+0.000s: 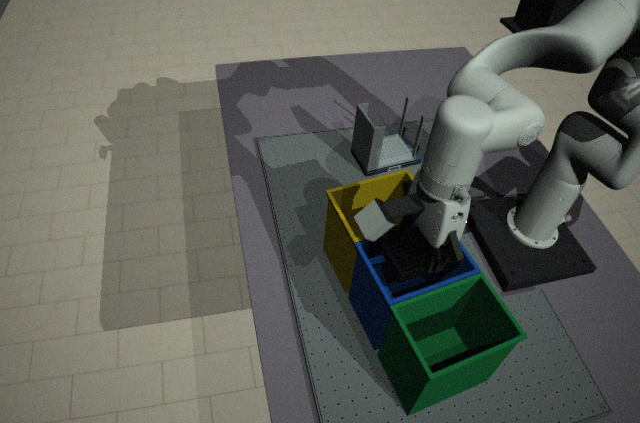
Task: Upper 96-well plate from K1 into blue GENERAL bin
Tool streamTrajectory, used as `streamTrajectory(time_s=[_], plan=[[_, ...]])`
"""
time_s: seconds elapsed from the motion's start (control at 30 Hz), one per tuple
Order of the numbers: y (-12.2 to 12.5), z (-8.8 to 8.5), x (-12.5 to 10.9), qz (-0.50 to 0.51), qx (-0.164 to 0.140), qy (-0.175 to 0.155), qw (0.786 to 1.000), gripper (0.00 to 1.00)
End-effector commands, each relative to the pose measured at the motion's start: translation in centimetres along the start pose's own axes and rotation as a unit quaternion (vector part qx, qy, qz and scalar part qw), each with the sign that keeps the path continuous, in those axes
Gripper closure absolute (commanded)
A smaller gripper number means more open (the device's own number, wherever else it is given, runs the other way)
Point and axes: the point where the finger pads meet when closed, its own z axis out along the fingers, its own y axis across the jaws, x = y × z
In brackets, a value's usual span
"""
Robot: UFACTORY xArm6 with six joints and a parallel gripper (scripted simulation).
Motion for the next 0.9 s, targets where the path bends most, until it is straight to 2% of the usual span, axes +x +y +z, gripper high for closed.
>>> streamTrajectory(time_s=[0.0,0.87], plan=[[-0.02,-0.11,0.11,0.000,0.000,0.002,1.000,1.00],[-0.02,0.29,0.11,0.000,0.000,0.002,1.000,1.00]])
